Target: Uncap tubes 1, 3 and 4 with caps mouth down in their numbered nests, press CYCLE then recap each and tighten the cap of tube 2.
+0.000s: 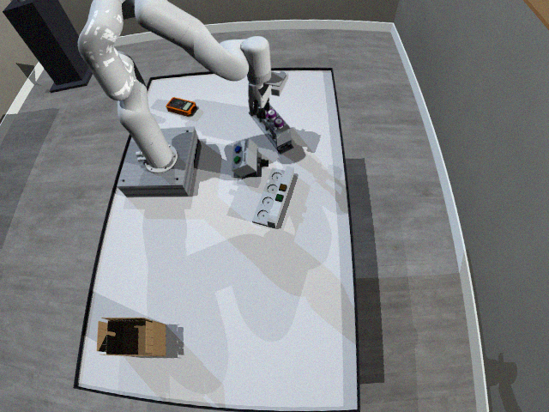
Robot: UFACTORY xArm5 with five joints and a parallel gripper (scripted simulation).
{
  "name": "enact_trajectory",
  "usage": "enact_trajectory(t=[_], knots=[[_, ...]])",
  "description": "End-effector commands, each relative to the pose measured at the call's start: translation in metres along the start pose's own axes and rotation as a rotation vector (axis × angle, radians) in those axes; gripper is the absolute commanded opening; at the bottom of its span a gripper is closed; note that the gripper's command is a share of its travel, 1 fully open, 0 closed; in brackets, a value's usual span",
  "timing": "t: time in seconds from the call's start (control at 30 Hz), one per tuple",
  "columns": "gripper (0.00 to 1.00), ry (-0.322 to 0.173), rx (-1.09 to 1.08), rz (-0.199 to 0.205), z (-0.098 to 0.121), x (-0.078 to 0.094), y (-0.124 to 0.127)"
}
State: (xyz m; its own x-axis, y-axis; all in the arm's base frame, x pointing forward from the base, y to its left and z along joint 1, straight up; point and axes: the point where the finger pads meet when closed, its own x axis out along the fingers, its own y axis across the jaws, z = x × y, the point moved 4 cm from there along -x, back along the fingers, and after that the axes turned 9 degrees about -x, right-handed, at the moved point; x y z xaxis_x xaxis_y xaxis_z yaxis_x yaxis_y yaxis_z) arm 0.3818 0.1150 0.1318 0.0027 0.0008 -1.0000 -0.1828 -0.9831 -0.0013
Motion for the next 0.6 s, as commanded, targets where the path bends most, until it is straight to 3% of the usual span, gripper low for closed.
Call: enact_trajectory(t=[0.0,0.5,0.57], knots=[[0.0,0.003,-0.01,-0.006,-0.01,-0.001,0.021],[0.0,0.003,-0.01,-0.005,-0.045,-0.001,0.107],[0.0,0.003,-0.01,-0.005,-0.045,-0.001,0.107]])
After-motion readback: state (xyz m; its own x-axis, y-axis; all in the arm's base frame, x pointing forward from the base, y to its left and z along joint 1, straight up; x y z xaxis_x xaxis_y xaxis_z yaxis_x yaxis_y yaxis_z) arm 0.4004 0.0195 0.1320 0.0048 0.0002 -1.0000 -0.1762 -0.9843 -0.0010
